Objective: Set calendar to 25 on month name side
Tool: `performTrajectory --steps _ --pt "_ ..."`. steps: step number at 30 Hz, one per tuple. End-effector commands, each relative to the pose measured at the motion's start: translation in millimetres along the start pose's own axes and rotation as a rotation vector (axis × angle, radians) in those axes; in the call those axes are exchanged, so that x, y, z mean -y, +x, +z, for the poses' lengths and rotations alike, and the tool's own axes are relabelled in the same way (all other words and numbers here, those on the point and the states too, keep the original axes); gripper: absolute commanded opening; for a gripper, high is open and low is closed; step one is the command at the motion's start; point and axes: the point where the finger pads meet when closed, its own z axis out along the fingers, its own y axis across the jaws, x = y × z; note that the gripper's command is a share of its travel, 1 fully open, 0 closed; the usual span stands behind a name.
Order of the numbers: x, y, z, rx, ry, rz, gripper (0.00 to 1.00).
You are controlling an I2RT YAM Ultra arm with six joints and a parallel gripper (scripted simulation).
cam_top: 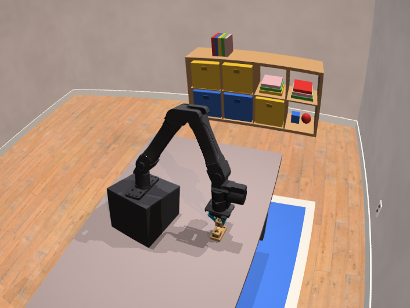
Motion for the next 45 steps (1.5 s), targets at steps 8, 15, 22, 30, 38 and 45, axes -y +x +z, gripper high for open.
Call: performTrajectory --steps 8,15,22,30,38,45 --pt "2.5 -0.3 -2.3 0.001 0.009 0.0 0.27" --pt "2.5 -0.3 -2.3 0.001 0.009 0.0 0.27" --pt "2.5 -0.3 -2.3 0.001 0.009 0.0 0.27" --pt "2.5 -0.3 -2.3 0.001 0.009 0.0 0.27" --pt "2.5 -0.3 -0.9 0.001 0.009 0.0 0.27" --pt "2.6 -0.4 1.7 0.001 0.009 0.0 0.27"
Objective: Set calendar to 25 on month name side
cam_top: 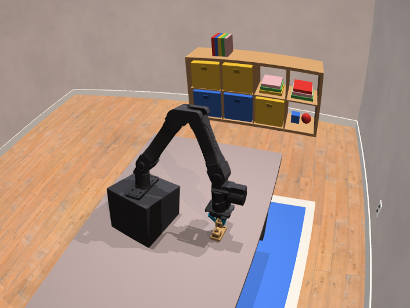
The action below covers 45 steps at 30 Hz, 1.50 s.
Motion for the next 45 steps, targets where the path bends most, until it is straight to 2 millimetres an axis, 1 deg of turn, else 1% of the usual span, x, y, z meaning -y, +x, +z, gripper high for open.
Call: performTrajectory --steps 1,27,45 --pt "2 0 -1 0.001 0.008 0.0 0.27" --pt "2 0 18 0.001 0.008 0.0 0.27" --pt "2 0 20 0.001 0.008 0.0 0.27"
